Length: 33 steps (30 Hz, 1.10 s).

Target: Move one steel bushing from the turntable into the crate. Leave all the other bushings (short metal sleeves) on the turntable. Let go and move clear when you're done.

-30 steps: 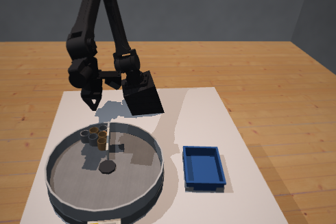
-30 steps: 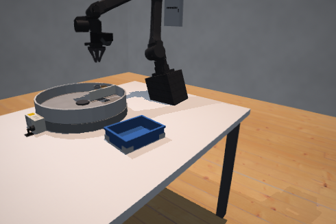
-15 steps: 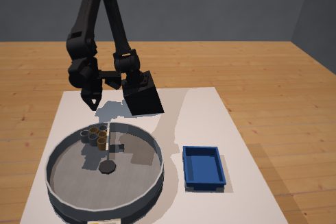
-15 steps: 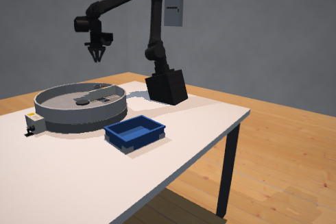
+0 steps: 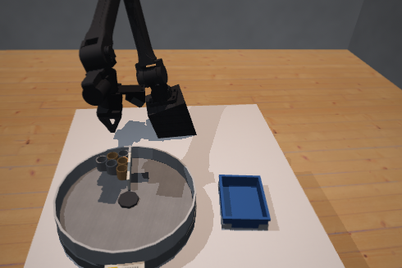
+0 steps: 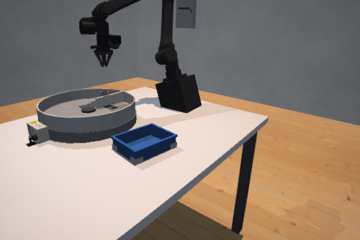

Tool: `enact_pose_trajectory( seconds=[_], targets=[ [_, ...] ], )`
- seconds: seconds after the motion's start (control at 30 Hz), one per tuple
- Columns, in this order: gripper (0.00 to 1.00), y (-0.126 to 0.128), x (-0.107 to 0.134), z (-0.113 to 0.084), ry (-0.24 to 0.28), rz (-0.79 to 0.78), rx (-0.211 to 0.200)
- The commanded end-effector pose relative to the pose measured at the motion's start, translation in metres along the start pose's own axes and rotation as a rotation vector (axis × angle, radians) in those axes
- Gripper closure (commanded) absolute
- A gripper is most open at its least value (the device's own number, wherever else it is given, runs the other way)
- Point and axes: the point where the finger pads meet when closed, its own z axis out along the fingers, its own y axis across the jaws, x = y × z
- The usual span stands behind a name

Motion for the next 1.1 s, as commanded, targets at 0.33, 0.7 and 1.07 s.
enact_pose_trajectory(
  seconds=[0.33, 0.7, 1.07],
  targets=[
    [0.81, -0.014, 0.006, -0.018, 0.007, 0.018, 0.035],
    [0.81, -0.013, 0.006, -0.017, 0.006, 0.018, 0.032],
    [0.81, -0.002, 0.019, 0.084, -0.004, 0.179, -0.007]
  ],
)
